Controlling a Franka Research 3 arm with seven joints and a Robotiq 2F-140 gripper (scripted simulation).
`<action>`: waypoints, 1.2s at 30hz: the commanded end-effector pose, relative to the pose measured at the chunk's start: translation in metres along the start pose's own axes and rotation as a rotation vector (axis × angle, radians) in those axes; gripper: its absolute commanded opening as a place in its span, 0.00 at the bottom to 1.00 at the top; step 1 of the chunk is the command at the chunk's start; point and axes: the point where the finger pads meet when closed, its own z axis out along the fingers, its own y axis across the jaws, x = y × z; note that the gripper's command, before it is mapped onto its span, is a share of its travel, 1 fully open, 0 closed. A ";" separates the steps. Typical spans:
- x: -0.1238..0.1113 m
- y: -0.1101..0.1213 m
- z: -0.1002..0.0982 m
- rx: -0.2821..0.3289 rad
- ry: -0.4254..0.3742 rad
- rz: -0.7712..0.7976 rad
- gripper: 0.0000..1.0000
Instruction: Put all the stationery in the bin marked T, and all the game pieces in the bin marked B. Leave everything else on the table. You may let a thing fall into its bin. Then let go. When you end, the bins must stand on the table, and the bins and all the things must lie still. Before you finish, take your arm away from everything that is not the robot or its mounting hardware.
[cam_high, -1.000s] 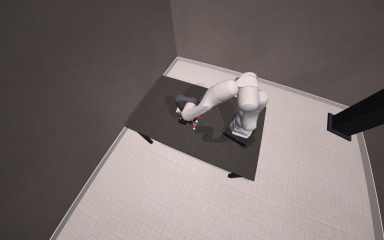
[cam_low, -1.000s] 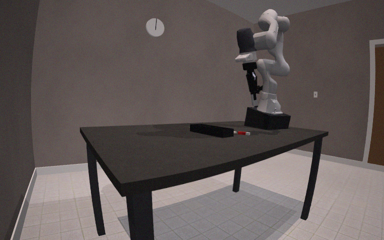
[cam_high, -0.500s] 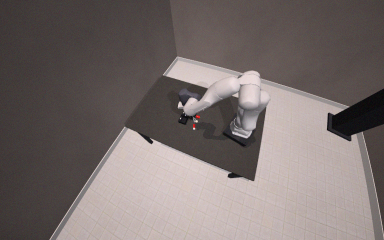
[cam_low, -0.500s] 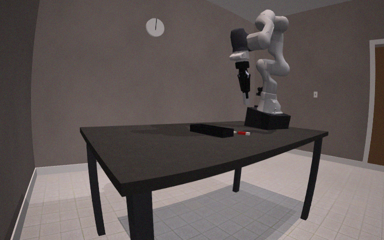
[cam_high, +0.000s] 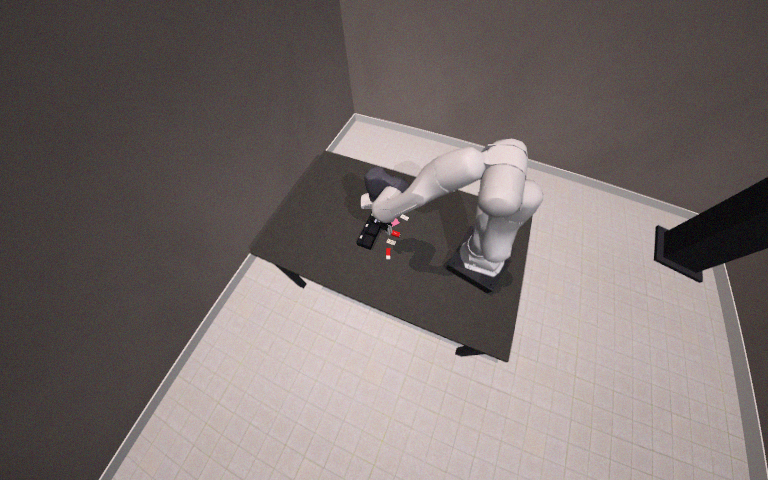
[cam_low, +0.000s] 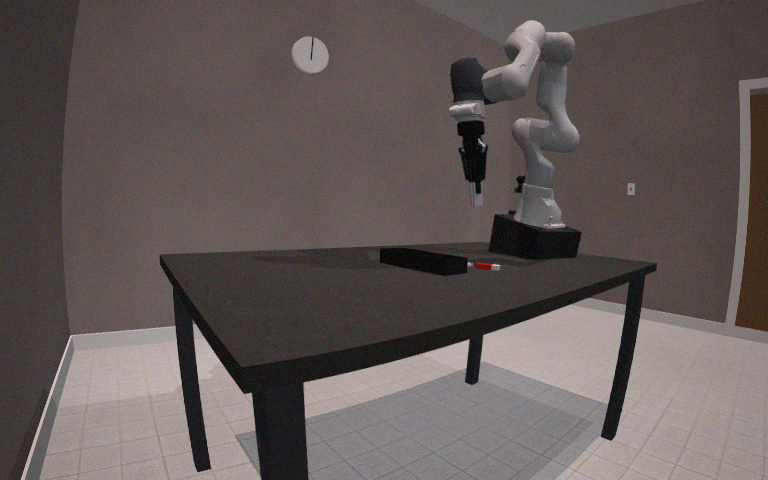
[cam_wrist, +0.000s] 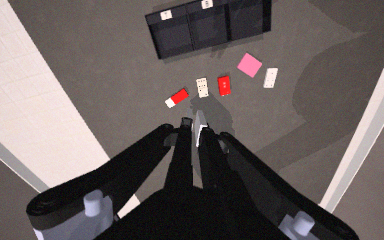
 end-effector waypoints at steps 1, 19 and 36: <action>0.011 0.008 -0.003 0.023 0.030 -0.153 0.05; 0.039 0.060 -0.016 0.023 0.132 -0.331 0.05; 0.043 0.068 -0.018 0.023 0.145 -0.371 0.05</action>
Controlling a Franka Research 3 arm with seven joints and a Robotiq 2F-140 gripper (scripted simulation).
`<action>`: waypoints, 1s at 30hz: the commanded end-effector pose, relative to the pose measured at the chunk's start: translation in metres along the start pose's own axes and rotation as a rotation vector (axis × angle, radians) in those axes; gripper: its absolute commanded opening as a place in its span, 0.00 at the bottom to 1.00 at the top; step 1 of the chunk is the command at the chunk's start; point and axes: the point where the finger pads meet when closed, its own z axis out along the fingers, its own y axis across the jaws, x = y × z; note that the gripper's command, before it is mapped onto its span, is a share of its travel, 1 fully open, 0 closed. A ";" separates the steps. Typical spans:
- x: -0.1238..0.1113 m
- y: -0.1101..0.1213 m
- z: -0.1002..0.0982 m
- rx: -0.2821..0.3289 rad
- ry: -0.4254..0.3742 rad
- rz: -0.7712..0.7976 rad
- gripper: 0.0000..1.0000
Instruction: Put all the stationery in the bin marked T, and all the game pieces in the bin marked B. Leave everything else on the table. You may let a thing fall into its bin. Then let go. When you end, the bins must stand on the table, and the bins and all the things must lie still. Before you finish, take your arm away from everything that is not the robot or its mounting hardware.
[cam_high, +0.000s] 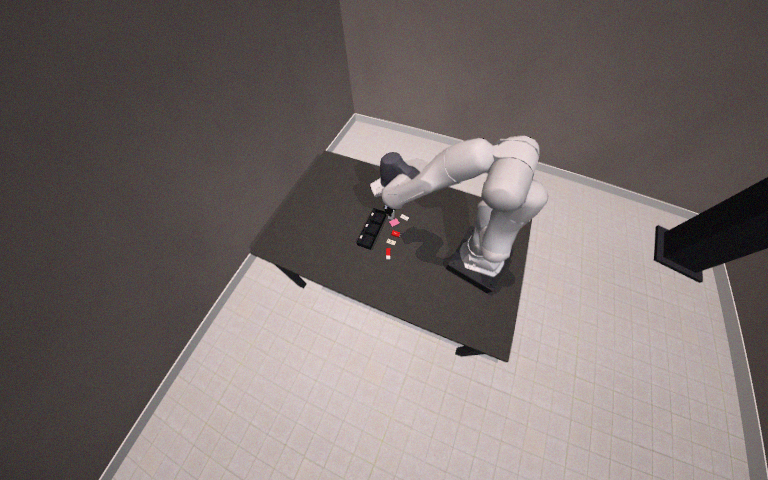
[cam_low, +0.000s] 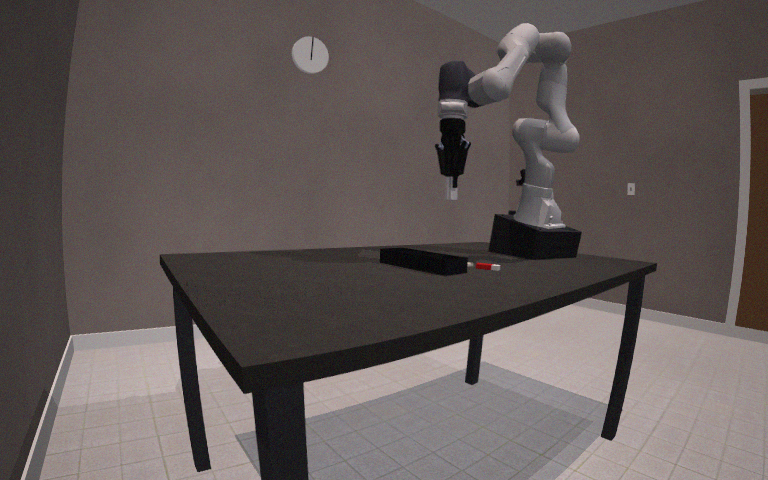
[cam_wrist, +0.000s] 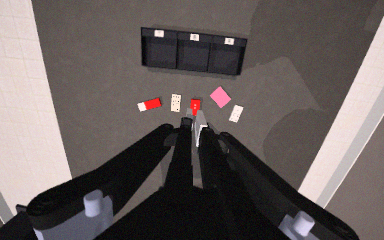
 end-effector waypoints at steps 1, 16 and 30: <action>0.001 0.000 0.000 0.005 0.005 -0.047 0.05; 0.046 0.025 0.042 0.005 0.005 0.089 0.05; 0.113 0.063 0.106 0.005 0.005 0.089 0.05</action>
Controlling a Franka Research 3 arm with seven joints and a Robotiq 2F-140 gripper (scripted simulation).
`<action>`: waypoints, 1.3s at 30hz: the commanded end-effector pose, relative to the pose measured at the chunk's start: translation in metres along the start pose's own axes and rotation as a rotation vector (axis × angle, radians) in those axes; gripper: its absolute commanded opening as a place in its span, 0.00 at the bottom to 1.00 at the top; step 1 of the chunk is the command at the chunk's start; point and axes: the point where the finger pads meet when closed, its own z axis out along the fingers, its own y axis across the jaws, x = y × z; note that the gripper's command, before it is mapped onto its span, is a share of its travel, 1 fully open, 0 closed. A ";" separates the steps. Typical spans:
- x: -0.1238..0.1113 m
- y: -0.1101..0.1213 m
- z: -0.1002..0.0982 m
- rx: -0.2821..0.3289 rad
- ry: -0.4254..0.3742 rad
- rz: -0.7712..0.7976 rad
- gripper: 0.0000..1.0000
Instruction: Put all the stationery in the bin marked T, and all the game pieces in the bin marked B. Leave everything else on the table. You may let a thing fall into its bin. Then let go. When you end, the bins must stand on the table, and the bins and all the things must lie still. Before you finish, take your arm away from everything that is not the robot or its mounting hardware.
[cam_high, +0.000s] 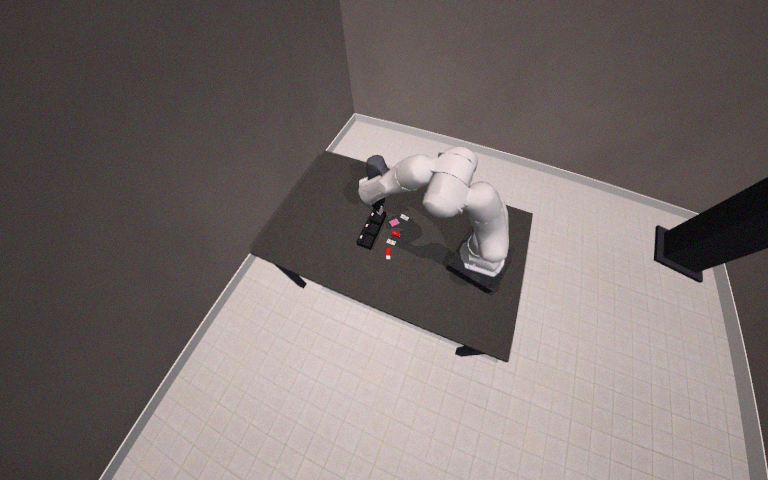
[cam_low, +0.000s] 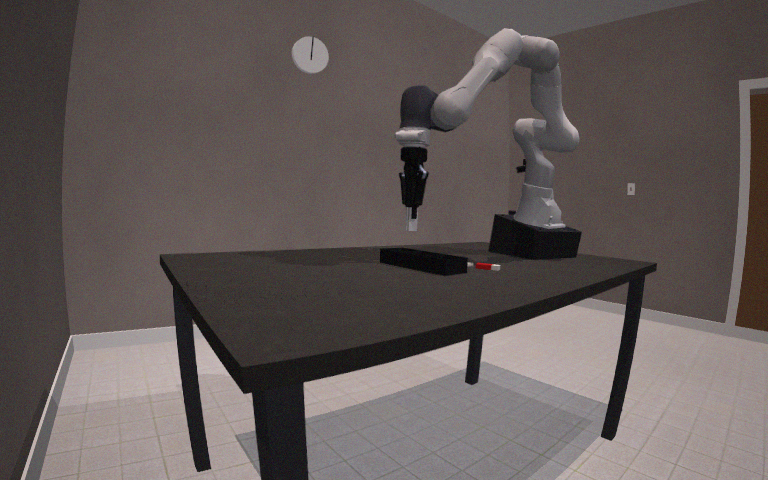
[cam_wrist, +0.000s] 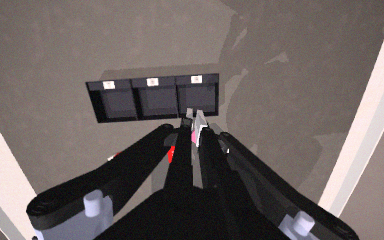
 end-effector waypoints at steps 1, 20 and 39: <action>0.020 0.006 0.019 0.018 0.000 -0.060 0.05; 0.027 0.008 0.046 0.018 0.000 -0.060 0.05; 0.027 0.008 0.077 0.018 0.000 -0.060 0.05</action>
